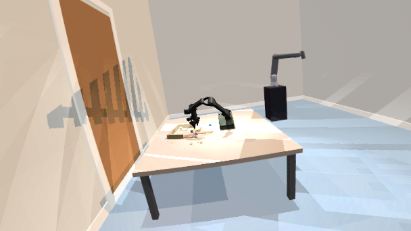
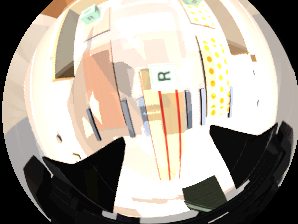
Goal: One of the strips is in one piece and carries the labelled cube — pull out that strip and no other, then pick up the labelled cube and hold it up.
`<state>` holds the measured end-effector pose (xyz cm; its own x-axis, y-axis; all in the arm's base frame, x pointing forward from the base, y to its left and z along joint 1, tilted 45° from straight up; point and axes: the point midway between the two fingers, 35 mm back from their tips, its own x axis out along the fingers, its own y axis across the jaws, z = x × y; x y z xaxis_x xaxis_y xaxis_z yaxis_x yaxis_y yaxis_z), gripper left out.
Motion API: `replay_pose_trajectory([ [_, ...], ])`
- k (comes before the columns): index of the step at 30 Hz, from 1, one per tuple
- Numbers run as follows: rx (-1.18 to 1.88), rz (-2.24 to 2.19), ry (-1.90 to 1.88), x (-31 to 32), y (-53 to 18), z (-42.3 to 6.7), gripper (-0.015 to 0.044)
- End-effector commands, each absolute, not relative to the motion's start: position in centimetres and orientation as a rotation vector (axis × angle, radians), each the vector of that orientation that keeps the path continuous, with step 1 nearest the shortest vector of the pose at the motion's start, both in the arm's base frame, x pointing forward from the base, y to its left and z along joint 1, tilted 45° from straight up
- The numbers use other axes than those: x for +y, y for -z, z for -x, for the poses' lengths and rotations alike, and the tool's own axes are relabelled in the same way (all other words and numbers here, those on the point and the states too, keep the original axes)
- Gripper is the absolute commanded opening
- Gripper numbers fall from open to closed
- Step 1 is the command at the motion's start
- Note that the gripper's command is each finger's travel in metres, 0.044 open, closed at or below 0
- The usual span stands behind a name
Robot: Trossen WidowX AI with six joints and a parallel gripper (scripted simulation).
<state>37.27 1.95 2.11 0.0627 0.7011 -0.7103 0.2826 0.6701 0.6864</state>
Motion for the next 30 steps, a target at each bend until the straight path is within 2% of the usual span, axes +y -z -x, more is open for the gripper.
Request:
replay_pose_trajectory([
  [1,1.526,-0.842,-0.382,1.5,-1.9,-38.6,0.044],
  [11,1.524,-0.84,-0.382,0.2,-1.4,-42.4,0.044],
  [18,1.523,-0.84,-0.382,0.8,-0.7,-42.5,0.0256],
  [30,1.523,-0.841,-0.382,2.2,0.7,-42.7,0.025],
])
